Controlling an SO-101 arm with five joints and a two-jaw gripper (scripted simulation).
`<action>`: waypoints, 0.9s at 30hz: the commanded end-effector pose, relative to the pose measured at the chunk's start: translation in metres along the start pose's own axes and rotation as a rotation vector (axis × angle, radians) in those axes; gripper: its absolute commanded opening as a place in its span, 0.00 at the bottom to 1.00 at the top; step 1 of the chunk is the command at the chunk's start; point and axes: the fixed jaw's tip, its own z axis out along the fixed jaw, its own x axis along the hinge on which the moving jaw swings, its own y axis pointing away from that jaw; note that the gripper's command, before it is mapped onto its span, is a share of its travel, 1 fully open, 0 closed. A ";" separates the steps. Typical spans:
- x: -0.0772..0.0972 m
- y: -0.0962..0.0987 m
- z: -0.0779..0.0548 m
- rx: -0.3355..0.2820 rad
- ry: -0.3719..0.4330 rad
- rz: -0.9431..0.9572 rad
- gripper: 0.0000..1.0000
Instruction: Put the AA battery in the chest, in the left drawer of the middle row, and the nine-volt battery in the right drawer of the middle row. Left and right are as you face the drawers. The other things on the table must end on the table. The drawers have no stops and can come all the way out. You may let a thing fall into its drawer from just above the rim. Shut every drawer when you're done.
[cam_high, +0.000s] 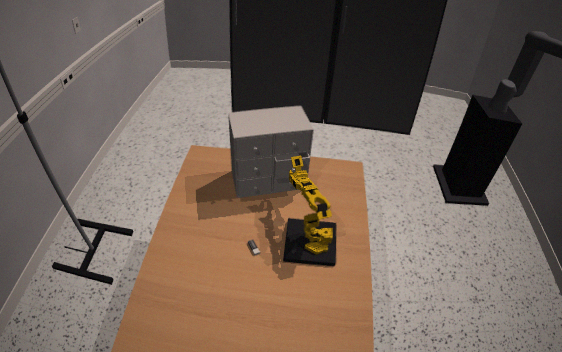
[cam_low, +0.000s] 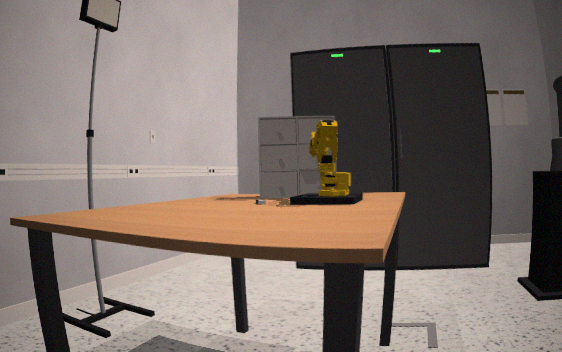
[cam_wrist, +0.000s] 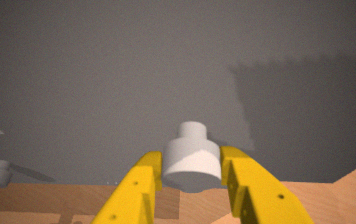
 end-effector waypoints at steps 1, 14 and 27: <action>-0.003 -0.002 0.005 0.008 -0.004 -0.005 0.00; -0.006 -0.003 0.014 0.009 -0.004 -0.005 0.00; -0.011 -0.004 0.027 0.011 -0.004 -0.004 0.00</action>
